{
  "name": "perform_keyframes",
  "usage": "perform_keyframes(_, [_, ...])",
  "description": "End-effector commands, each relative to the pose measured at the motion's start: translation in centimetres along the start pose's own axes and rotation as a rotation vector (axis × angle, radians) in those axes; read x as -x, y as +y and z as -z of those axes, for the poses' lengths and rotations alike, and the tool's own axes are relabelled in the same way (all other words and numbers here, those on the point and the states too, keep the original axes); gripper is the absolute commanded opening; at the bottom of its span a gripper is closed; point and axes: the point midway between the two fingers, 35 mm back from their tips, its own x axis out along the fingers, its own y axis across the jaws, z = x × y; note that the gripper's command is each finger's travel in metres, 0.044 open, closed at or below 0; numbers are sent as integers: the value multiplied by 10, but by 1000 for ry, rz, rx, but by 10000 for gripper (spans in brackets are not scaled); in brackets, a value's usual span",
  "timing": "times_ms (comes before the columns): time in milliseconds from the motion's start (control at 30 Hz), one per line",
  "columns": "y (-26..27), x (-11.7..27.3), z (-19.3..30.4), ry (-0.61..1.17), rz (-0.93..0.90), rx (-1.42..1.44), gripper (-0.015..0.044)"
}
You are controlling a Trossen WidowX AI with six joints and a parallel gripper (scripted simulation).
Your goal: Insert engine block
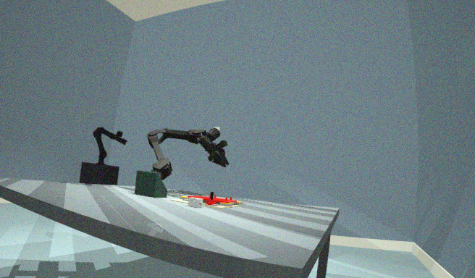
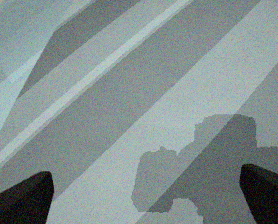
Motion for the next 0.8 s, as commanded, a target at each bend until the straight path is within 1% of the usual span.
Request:
perform_keyframes(0, [0,0,0,0,0,0,426])
perform_keyframes(33, [0,0,0,0,2,-2,440])
perform_keyframes(200, [-18,-10,-13,2,76,-69,440])
perform_keyframes(500, [-87,-35,-45,34,307,-271,440])
perform_keyframes(767, [-146,-43,-63,72,469,-439,440])
